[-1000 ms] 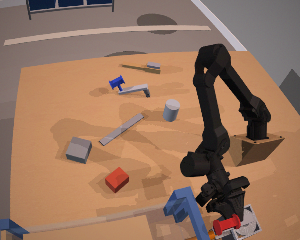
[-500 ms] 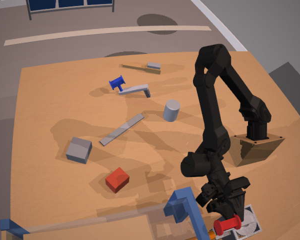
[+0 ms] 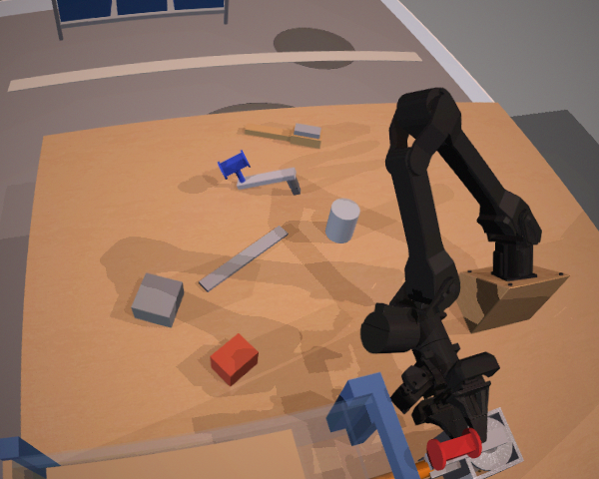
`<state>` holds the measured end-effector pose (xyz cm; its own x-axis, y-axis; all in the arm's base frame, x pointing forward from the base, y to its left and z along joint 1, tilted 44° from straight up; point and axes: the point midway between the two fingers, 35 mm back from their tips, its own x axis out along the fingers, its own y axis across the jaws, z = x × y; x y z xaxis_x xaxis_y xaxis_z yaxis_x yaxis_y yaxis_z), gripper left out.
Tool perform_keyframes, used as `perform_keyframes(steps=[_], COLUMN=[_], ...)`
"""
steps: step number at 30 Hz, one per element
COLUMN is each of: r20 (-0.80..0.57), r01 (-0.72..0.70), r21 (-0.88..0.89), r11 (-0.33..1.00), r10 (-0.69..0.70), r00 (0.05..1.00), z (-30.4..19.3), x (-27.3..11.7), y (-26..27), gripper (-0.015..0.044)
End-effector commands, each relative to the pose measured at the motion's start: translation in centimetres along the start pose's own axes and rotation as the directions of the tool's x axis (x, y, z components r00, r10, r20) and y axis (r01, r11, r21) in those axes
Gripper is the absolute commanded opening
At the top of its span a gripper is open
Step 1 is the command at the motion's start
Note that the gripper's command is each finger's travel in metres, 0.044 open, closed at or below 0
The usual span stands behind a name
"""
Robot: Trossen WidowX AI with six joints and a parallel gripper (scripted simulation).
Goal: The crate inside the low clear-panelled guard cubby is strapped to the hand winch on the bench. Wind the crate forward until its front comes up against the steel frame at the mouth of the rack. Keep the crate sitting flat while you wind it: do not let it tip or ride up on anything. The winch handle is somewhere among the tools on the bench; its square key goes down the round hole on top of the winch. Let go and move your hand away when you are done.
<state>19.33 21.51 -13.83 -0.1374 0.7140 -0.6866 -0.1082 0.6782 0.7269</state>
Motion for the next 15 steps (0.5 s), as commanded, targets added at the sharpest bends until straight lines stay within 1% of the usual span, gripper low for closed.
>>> perform_keyframes(steps=[1, 15], r20=[-0.003, 0.000], r01=[-0.004, 0.000], r21=[0.003, 0.000], r11=[1.000, 1.000], r10=[0.004, 0.000], r00=[1.000, 1.000], z=[-0.07, -0.04], x=[0.05, -0.01], y=[0.14, -0.81], gripper=[0.0240, 0.0240])
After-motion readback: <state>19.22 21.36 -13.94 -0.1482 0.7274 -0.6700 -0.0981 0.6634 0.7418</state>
